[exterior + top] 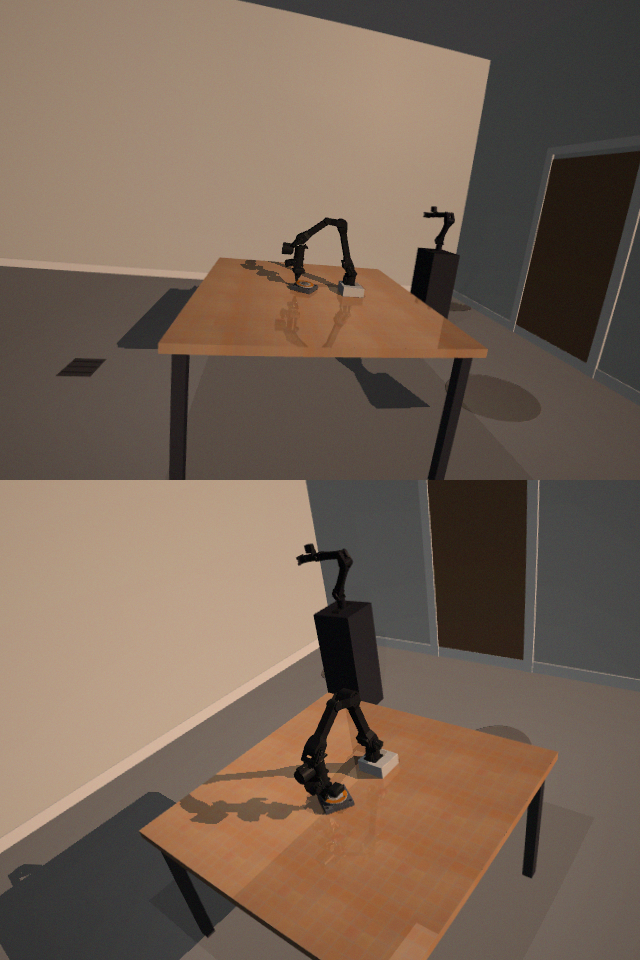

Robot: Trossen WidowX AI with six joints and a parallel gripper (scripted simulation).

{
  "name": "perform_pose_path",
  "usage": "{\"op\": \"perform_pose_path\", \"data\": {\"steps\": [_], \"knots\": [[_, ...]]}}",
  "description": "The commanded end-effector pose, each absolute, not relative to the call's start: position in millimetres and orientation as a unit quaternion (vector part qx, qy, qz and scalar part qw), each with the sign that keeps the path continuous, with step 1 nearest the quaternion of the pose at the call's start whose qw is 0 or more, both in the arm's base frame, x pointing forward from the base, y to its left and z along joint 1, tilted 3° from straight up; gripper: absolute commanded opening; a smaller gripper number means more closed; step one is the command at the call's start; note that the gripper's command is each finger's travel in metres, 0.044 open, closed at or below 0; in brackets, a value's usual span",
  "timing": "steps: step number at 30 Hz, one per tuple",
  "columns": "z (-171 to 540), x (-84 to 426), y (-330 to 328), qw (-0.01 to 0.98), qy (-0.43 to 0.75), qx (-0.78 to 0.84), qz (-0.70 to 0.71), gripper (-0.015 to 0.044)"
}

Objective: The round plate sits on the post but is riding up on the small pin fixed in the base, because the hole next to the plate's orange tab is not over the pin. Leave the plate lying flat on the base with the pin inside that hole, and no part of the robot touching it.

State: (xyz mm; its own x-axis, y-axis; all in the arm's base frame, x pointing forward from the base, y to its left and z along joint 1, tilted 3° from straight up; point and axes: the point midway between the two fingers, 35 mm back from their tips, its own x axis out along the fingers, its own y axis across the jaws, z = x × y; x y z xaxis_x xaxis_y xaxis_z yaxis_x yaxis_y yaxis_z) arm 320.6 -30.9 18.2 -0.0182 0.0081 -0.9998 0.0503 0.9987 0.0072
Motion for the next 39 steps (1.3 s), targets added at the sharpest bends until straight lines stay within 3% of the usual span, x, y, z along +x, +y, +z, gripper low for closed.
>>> {"op": "perform_pose_path", "data": {"steps": [1, 39], "knots": [[18, 320, -36, 0.7, 0.714, 0.019, -0.017, 0.0], [59, 313, -44, 0.7, 0.714, 0.021, -0.017, 0.0]]}}
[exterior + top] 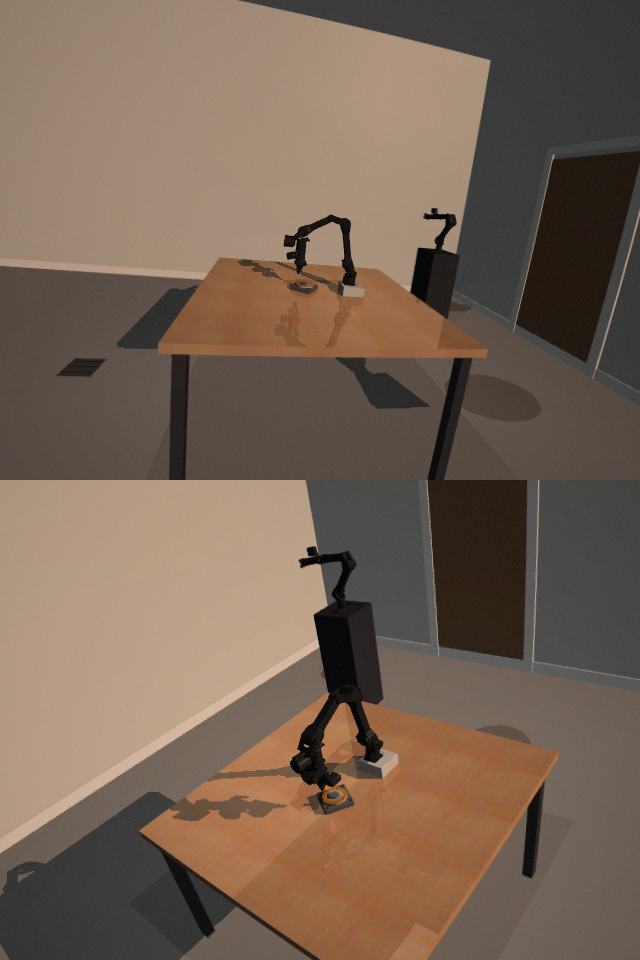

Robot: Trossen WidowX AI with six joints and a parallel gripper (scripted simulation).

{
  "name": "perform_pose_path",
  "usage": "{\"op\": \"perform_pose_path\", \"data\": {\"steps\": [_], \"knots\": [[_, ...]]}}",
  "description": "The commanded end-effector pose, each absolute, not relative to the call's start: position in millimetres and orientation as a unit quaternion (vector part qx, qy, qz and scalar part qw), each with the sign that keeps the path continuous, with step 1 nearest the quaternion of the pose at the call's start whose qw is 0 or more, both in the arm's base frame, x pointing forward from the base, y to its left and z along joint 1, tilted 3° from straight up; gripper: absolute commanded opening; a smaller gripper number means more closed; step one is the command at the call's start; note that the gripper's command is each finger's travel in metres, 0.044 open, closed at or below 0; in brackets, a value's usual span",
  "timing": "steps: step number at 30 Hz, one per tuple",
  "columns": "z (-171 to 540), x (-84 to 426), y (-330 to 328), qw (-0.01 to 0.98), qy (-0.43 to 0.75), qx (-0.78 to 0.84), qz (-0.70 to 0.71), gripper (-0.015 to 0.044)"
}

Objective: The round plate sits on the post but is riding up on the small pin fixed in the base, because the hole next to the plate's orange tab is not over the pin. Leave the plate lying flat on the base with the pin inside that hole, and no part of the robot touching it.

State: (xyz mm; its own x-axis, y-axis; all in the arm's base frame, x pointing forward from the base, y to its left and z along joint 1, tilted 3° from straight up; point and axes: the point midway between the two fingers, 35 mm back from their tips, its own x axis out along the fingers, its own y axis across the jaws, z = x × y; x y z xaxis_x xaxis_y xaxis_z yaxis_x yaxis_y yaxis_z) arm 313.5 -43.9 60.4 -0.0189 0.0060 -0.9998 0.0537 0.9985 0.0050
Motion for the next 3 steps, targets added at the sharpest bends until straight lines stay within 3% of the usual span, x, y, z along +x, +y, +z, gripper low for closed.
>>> {"op": "perform_pose_path", "data": {"steps": [1, 3], "knots": [[59.4, 313.0, -43.9, 0.7, 0.714, 0.021, -0.017, 0.0], [59.4, 313.0, -43.9, 0.7, 0.714, 0.021, -0.017, 0.0]]}}
